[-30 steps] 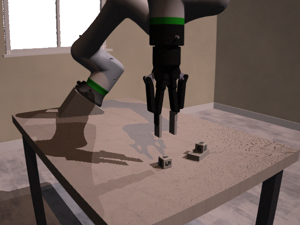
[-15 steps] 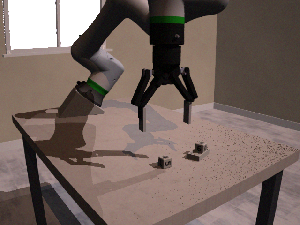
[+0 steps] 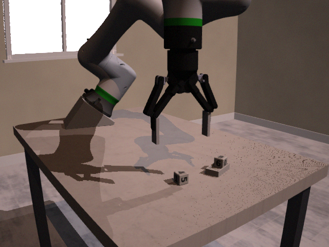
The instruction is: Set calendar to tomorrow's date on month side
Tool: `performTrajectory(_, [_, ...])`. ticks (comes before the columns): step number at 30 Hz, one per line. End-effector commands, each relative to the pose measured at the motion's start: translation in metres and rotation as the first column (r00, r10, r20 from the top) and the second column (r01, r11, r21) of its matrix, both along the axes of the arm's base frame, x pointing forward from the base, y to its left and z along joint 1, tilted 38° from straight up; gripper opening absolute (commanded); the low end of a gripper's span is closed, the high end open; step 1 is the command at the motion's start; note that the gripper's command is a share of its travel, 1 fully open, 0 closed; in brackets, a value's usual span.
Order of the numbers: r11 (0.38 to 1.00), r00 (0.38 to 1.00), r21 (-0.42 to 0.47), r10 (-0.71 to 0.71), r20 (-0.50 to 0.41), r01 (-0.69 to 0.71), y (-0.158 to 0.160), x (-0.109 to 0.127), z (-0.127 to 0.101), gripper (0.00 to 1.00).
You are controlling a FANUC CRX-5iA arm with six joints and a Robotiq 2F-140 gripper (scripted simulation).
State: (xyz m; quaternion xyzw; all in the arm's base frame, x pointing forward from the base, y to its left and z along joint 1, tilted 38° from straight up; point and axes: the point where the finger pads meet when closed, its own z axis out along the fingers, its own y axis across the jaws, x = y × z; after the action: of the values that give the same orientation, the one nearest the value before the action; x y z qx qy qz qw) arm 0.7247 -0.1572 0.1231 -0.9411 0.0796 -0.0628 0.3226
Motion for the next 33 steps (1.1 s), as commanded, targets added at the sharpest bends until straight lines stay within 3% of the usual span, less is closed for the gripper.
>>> performTrajectory(1, [0.99, 0.985, 0.022, -0.134, -0.105, 0.137, 0.0005, 0.0002, -0.0007, 1.0])
performTrajectory(7, [0.963, 0.945, 0.029, -0.255, -0.206, 0.266, 0.0012, 0.0003, -0.0016, 1.0])
performTrajectory(10, [0.963, 0.944, 0.029, -0.257, -0.208, 0.269, 0.0012, 0.0003, -0.0016, 1.0])
performTrajectory(12, [0.929, 0.893, 0.026, -0.346, -0.286, 0.368, 0.0018, 0.0003, -0.0023, 1.0])
performTrajectory(15, [0.911, 0.865, 0.021, -0.384, -0.322, 0.412, 0.002, 0.0004, -0.0026, 1.0])
performTrajectory(25, [0.784, 0.674, -0.031, -0.552, -0.491, 0.62, 0.0033, 0.0005, -0.0042, 1.0])
performTrajectory(27, [0.784, 0.674, -0.031, -0.552, -0.491, 0.62, 0.0033, 0.0005, -0.0042, 1.0])
performTrajectory(28, [0.738, 0.605, -0.054, -0.59, -0.534, 0.672, 0.0037, 0.0006, -0.0047, 1.0])
performTrajectory(33, [0.679, 0.516, -0.087, -0.628, -0.582, 0.729, 0.0042, 0.0006, -0.0053, 1.0])
